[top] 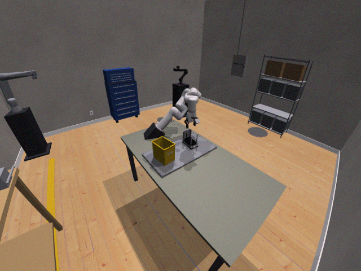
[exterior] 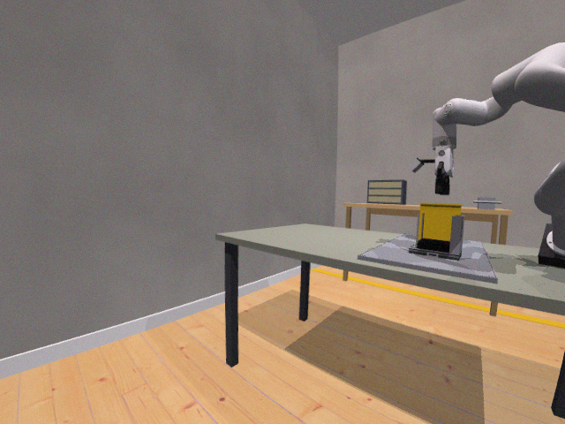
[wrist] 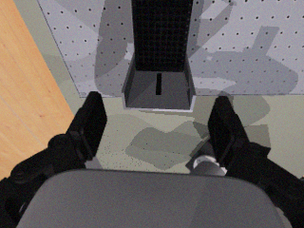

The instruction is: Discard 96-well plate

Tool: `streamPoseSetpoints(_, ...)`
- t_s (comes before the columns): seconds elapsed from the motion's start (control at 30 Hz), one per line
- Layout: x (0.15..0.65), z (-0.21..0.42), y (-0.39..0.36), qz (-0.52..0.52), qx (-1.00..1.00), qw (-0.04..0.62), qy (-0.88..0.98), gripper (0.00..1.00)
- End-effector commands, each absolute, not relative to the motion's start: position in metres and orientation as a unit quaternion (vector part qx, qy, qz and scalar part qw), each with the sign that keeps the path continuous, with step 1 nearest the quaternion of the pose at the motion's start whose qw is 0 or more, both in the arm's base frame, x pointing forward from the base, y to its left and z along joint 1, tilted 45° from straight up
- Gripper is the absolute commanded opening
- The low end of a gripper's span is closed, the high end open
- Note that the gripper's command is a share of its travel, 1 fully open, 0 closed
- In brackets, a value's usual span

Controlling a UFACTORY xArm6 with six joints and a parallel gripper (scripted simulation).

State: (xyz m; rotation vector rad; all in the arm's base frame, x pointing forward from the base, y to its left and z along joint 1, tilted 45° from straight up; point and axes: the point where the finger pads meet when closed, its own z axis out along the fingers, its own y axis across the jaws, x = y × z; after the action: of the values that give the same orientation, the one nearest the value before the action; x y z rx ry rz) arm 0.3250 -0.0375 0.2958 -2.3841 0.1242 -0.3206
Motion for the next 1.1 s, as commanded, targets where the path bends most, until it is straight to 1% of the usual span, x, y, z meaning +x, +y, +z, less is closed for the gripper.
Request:
streamPoseSetpoints(0.0, 0.328, 0.291, -0.033, -0.125, -0.924, 0.358, 0.048, 1.0)
streamPoseSetpoints(1.07, 0.34, 0.258, -0.003, -0.125, -0.924, 0.358, 0.048, 1.0)
